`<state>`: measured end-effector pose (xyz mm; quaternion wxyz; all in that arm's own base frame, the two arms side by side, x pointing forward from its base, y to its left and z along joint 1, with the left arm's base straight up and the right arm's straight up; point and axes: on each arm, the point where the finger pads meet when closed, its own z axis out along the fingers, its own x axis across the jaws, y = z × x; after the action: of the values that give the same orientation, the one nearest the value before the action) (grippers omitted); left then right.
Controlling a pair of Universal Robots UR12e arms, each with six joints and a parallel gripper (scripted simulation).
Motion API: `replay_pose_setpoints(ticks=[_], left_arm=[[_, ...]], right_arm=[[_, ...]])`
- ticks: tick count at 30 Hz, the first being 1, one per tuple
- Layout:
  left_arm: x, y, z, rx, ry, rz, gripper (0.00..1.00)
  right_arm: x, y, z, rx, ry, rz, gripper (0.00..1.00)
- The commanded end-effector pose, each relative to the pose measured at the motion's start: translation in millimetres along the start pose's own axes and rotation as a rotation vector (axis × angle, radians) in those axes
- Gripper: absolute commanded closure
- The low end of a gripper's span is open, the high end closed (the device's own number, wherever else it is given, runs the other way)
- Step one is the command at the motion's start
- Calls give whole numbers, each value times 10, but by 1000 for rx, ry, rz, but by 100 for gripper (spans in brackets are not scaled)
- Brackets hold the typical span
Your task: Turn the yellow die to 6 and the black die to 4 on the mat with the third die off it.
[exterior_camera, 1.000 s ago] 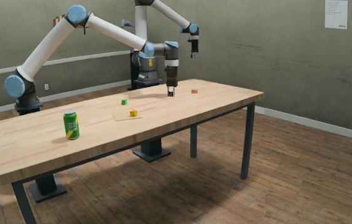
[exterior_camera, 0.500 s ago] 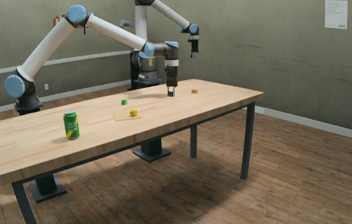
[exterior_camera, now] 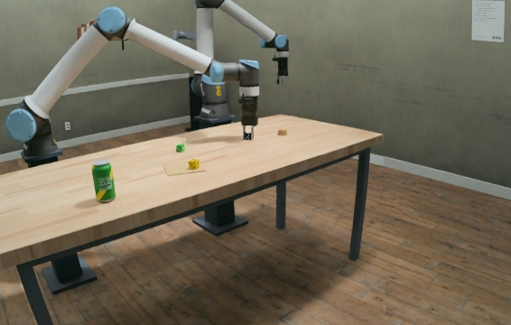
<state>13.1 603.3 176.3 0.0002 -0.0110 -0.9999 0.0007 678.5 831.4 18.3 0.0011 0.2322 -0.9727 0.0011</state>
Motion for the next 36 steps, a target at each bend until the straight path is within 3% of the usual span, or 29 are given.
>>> replay_pose_setpoints(ticks=[1, 7, 9, 14, 18, 36], left_arm=[[-1, 6, -8, -2, 0, 0, 0], [-1, 6, -8, -2, 0, 0, 0], [-1, 6, -8, -2, 0, 0, 0], [-1, 6, -8, -2, 0, 0, 0], [-1, 6, -8, -2, 0, 0, 0], [-1, 6, -8, -2, 0, 0, 0]], right_arm=[[-9, 6, -79, -2, -3, 0, 43], [-8, 5, -446, -2, -3, 0, 43], [-8, 5, -446, -2, -3, 0, 43], [-7, 5, -810, -2, -3, 0, 43], [-7, 4, -978, -2, -3, 0, 43], [-8, -15, -1013, -2, -3, -5, 43]])
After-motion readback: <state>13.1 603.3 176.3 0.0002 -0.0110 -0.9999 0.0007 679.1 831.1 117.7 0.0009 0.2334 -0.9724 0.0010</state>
